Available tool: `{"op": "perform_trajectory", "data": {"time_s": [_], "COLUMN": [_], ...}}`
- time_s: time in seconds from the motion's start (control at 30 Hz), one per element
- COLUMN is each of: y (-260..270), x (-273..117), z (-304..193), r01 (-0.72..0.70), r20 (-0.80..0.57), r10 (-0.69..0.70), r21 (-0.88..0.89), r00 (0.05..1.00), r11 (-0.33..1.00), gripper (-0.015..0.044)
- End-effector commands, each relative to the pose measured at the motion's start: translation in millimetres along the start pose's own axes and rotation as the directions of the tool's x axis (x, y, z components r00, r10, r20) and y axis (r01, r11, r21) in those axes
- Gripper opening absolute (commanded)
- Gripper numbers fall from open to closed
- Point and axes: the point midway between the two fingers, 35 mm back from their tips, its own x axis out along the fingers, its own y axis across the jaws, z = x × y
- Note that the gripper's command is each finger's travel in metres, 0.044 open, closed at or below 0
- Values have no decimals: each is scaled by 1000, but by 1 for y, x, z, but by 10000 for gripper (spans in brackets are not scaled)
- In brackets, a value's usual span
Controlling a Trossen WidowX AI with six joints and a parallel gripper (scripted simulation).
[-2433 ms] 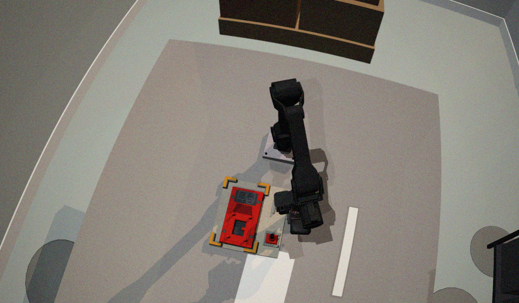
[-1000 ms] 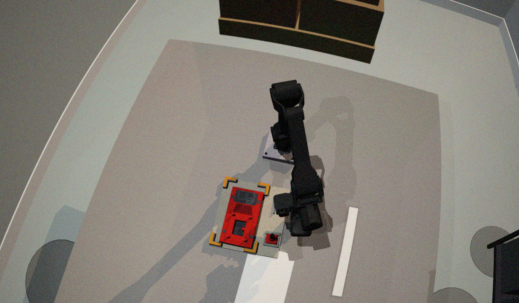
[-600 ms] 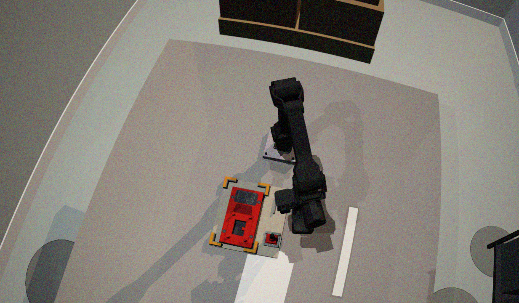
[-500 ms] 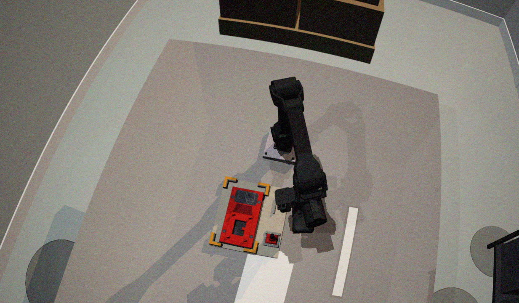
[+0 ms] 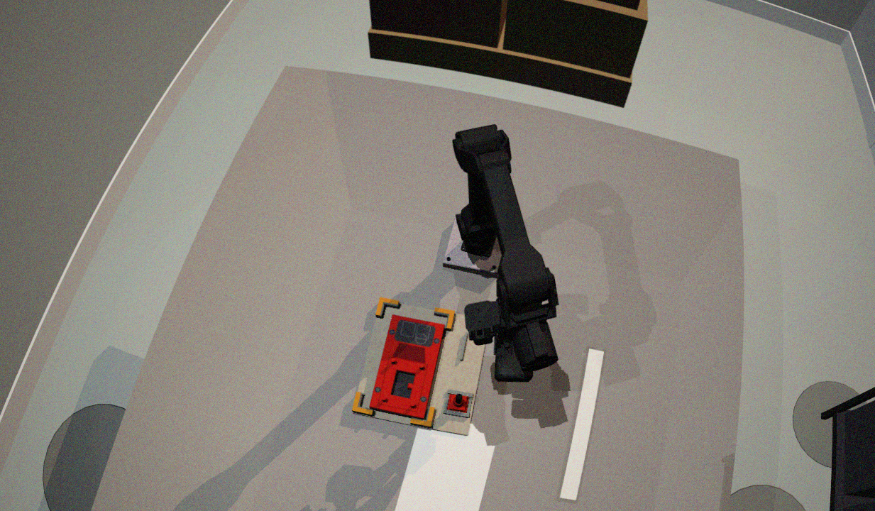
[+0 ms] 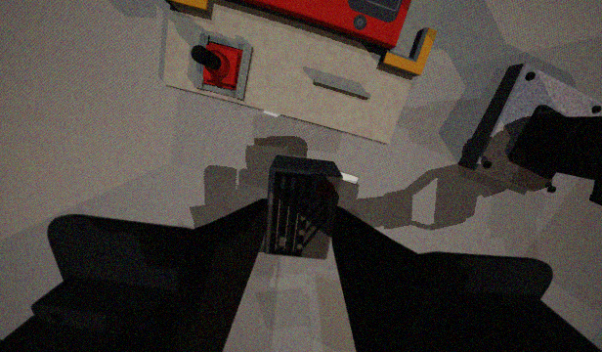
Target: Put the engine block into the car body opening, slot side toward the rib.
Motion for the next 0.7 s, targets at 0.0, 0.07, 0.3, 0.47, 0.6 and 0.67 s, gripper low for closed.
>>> {"op": "perform_trajectory", "data": {"time_s": [0.0, 0.07, 0.3, 0.47, 0.6, 0.67], "y": [-2, -2, 7, 16, 22, 25], "x": [-14, -15, -9, -4, -1, 1], "z": [1, 1, 13, 25, 36, 41], "r01": [-17, -16, -17, -19, -23, -24], "r20": [3, 3, 3, 3, 3, 3], "r10": [17, 16, 18, 20, 24, 26], "r21": [6, 6, -97, -189, -262, -298], "r00": [1000, 1000, 1000, 1000, 1000, 1000], "r11": [1000, 1000, 995, 982, 965, 954], "gripper": [0, 0, 0, 0, 0, 0]}}
